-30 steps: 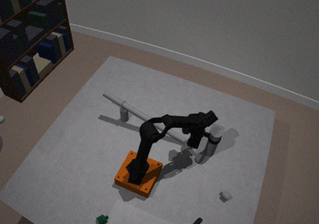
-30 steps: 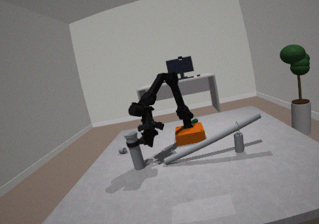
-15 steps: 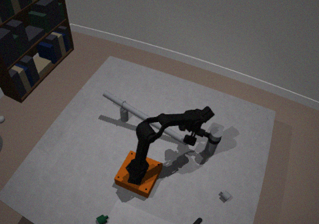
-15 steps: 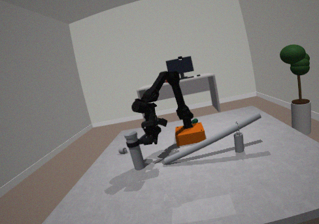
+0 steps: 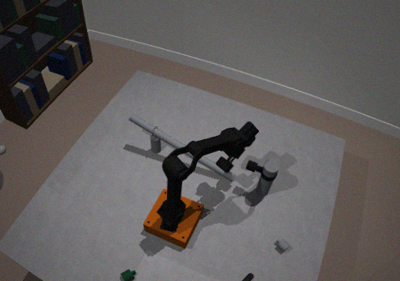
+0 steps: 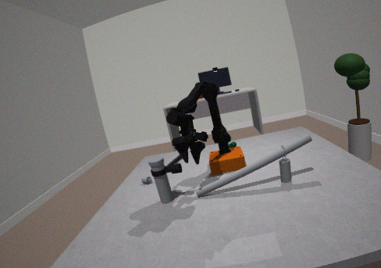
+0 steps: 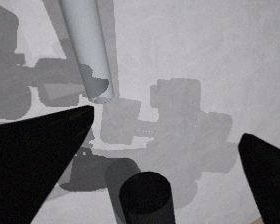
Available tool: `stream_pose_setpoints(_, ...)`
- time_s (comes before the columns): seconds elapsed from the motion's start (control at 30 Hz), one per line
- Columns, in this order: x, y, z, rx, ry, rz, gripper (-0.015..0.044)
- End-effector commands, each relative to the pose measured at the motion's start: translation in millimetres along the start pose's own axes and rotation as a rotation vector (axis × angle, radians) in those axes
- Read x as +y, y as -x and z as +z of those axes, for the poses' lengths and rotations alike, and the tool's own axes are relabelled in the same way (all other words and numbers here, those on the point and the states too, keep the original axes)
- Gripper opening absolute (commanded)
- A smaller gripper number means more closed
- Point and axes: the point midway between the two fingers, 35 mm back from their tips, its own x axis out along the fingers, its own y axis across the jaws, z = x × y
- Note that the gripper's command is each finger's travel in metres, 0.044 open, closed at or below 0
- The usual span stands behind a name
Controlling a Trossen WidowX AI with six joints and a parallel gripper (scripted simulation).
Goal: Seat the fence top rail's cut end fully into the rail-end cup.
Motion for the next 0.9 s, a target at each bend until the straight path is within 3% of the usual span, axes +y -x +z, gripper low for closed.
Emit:
stream_pose_setpoints(0.0, -6, 24, 29, 0.014, -0.354, -0.022, 0.044)
stream_pose_setpoints(0.43, 7, 80, 96, 0.014, -1.329, -0.063, 0.044)
stream_pose_setpoints(0.87, 7, 82, 98, 0.013, -1.361, -0.064, 0.044)
